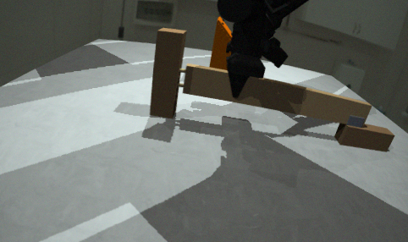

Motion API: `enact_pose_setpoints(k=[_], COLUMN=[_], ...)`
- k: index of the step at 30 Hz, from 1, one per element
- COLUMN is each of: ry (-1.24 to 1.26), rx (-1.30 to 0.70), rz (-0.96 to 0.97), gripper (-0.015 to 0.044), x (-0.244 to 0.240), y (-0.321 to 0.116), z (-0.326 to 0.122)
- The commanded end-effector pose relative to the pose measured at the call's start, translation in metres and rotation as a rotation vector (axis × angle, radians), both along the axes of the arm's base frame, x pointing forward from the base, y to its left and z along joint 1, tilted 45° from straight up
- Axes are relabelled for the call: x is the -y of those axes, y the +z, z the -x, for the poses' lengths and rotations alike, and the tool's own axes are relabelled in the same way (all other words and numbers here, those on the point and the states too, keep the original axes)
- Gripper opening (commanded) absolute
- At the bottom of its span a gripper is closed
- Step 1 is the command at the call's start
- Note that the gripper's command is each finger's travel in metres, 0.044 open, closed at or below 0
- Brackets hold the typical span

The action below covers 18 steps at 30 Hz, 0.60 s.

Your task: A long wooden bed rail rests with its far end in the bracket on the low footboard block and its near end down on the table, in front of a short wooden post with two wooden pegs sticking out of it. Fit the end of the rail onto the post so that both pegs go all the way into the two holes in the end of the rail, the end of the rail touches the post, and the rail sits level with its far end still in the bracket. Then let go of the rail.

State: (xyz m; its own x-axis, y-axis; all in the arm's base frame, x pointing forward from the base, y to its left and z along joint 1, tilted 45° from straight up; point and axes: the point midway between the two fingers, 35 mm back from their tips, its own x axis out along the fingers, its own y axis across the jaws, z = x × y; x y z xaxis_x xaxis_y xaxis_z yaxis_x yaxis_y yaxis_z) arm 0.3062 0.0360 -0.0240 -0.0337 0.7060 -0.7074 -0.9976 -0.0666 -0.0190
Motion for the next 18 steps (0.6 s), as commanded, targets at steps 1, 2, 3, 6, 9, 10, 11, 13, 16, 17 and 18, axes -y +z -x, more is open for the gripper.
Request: enact_pose_setpoints(k=[1, 2, 3, 6, 9, 10, 11, 13, 16, 17, 18], ry=[-0.004, -0.004, -0.004, -0.004, -0.004, -0.004, -0.004, -0.004, -0.004, -0.004, -0.004], rx=[0.007, 0.007, 0.007, 0.007, 0.007, 0.007, 0.007, 0.007, 0.007, 0.007, 0.007], rz=[0.001, 0.001, 0.001, 0.001, 0.001, 0.001, 0.001, 0.001, 0.001, 0.001, 0.001], gripper=[0.0000, 0.0000, 0.0000, 0.0000, 0.0000, 0.0000, 0.0000, 0.0000, 0.0000, 0.0000, 0.0000], x=[0.0035, 0.0037, 0.0039, 0.0045, 0.0050, 0.0051, 0.0053, 0.0055, 0.0057, 0.0058, 0.0058], y=[0.0002, 0.0000, -0.0002, -0.0010, -0.0018, -0.0021, -0.0023, -0.0029, -0.0037, -0.0039, -0.0041], z=[-0.0021, -0.0021, -0.0022, -0.0022, -0.0022, -0.0022, -0.0022, -0.0022, -0.0021, -0.0021, -0.0021])
